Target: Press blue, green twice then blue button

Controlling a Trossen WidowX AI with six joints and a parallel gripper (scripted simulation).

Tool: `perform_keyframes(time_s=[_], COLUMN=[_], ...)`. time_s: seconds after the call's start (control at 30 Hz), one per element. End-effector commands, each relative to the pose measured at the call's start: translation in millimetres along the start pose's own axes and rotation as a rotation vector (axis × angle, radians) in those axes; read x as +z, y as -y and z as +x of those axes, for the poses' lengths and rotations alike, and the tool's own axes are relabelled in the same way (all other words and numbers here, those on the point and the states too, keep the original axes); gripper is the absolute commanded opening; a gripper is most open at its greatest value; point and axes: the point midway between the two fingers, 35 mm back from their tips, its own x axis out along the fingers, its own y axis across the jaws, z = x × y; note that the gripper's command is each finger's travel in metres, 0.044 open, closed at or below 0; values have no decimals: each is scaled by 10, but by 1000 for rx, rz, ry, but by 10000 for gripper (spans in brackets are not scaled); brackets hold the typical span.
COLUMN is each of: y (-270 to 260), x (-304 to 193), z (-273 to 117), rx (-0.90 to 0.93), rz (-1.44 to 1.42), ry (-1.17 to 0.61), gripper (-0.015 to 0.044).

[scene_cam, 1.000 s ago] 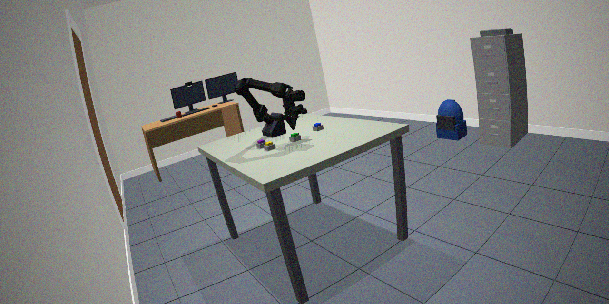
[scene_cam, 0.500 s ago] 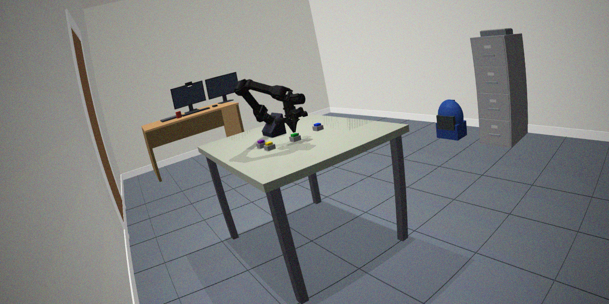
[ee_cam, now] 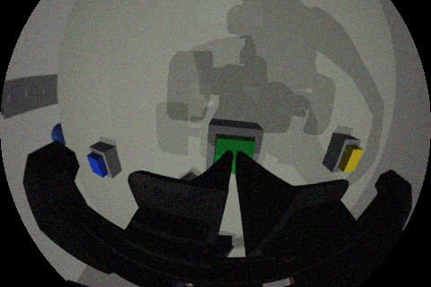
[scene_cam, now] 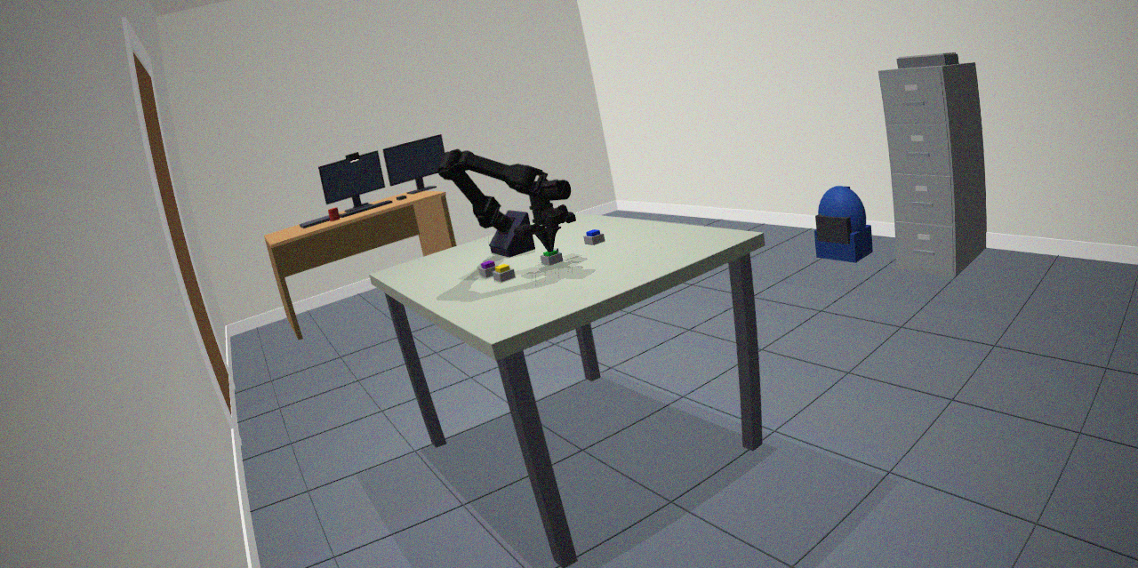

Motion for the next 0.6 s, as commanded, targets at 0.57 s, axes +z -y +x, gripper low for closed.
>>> perform_keyframes(time_s=[0.57], y=[-1], x=[-12], z=[-307], rx=[-5], rz=[-7], ry=[-6], gripper=[20])
